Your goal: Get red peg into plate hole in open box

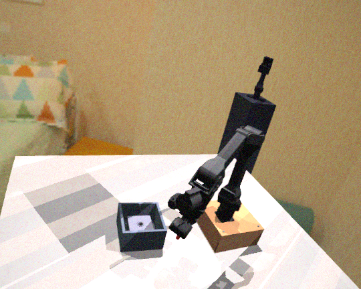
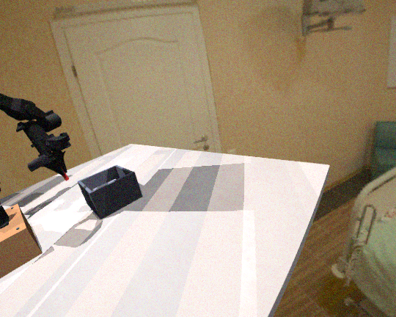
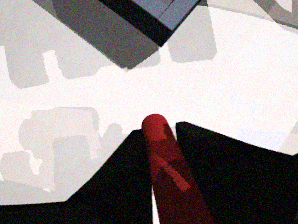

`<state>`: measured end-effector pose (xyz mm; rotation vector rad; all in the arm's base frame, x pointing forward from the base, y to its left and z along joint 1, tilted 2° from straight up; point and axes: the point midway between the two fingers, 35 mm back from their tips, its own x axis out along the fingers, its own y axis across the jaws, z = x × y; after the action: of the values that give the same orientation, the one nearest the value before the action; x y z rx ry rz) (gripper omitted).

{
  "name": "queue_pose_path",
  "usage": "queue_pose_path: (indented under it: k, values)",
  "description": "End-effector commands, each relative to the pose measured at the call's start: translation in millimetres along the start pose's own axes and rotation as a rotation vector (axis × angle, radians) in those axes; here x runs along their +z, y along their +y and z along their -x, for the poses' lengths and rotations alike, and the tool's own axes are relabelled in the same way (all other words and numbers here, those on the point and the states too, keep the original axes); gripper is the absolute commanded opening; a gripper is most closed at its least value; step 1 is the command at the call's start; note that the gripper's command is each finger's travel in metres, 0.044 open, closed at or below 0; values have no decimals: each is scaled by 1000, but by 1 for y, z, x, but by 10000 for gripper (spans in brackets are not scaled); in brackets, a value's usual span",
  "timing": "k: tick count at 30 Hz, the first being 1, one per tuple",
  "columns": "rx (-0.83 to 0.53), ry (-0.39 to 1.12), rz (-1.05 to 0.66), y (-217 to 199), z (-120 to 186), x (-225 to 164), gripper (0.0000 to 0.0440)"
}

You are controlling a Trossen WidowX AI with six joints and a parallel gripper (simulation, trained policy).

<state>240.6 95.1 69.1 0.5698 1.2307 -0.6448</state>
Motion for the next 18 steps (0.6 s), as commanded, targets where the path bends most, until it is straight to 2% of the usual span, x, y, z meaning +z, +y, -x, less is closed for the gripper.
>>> queue_pose_path:
  k: [1,18]
  values:
    - [17,-34,-4,6,12,20,0]
    - [2,-57,-109,-5,6,89,0]
